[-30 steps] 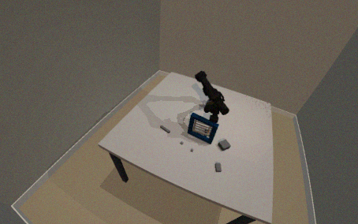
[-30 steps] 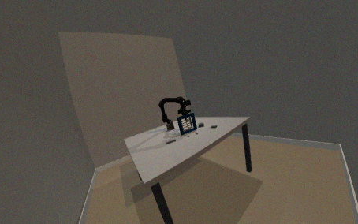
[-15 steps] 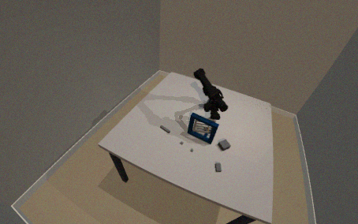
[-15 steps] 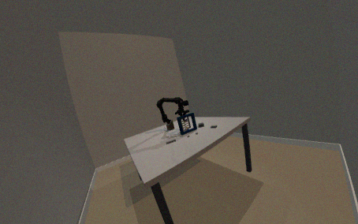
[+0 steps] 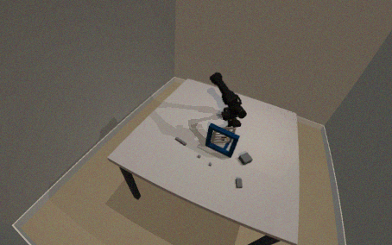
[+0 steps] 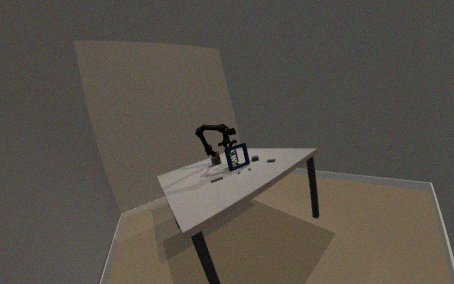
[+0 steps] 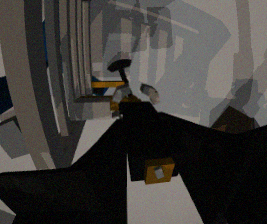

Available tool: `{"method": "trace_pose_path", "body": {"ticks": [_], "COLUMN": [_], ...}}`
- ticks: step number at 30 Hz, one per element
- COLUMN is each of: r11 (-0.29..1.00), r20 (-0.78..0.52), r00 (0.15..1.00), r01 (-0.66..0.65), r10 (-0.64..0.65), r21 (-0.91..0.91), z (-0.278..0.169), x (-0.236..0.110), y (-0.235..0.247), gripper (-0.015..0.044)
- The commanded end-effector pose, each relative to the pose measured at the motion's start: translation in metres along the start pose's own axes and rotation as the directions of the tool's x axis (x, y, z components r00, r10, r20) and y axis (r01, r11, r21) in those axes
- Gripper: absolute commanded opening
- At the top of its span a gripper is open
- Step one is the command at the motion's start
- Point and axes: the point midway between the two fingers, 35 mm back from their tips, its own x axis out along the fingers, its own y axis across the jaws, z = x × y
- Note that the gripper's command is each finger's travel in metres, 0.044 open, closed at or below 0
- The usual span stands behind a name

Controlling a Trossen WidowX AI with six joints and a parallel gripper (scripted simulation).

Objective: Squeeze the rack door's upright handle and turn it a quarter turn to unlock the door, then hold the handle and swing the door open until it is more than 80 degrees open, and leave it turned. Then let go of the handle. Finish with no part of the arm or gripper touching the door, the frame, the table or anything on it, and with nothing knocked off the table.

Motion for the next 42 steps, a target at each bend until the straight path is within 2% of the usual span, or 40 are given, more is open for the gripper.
{"method": "trace_pose_path", "body": {"ticks": [1,20,42], "r11": [0.996,0.915,0.72], "r20": [0.003,0.003,0.005], "r00": [1.0,1.0,1.0], "r01": [-0.007,-0.003,0.001], "r10": [0.007,0.005,0.004], "r21": [-0.085,-0.404,-0.694], "z": [0.002,0.021,0.054], "x": [-0.001,0.0,0.0], "y": [-0.009,-0.049,-0.083], "gripper": [0.0016,0.0016,0.0016]}}
